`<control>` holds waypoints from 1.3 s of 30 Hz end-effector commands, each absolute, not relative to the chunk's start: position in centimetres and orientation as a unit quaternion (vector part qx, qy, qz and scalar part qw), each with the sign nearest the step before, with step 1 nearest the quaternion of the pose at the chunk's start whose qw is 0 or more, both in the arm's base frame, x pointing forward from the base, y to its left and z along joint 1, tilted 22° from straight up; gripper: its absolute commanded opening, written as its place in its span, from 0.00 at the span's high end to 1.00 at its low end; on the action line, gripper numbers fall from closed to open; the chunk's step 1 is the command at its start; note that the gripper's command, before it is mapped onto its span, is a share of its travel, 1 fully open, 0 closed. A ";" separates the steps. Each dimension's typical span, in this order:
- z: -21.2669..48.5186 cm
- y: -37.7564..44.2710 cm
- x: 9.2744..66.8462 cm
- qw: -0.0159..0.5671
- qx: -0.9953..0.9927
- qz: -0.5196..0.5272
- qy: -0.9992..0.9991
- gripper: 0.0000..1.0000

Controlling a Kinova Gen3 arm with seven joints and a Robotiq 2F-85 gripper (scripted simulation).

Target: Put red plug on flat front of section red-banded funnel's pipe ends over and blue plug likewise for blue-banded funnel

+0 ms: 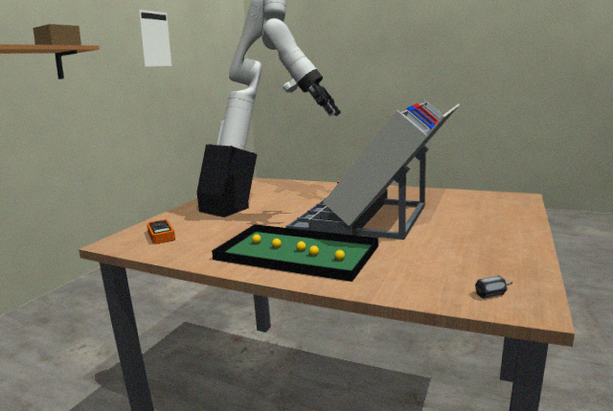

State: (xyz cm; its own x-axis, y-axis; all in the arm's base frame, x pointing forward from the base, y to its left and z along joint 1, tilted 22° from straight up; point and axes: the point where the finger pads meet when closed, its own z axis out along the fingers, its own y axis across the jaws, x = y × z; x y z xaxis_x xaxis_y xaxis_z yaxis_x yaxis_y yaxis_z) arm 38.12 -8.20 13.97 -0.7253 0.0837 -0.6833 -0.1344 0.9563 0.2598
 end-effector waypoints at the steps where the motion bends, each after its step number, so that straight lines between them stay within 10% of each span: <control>1: 13.9 -7.8 38.0 0.240 -0.002 0.173 0.955 0.00; 39: 13.8 -8.6 38.0 0.045 0.031 0.185 0.981 0.00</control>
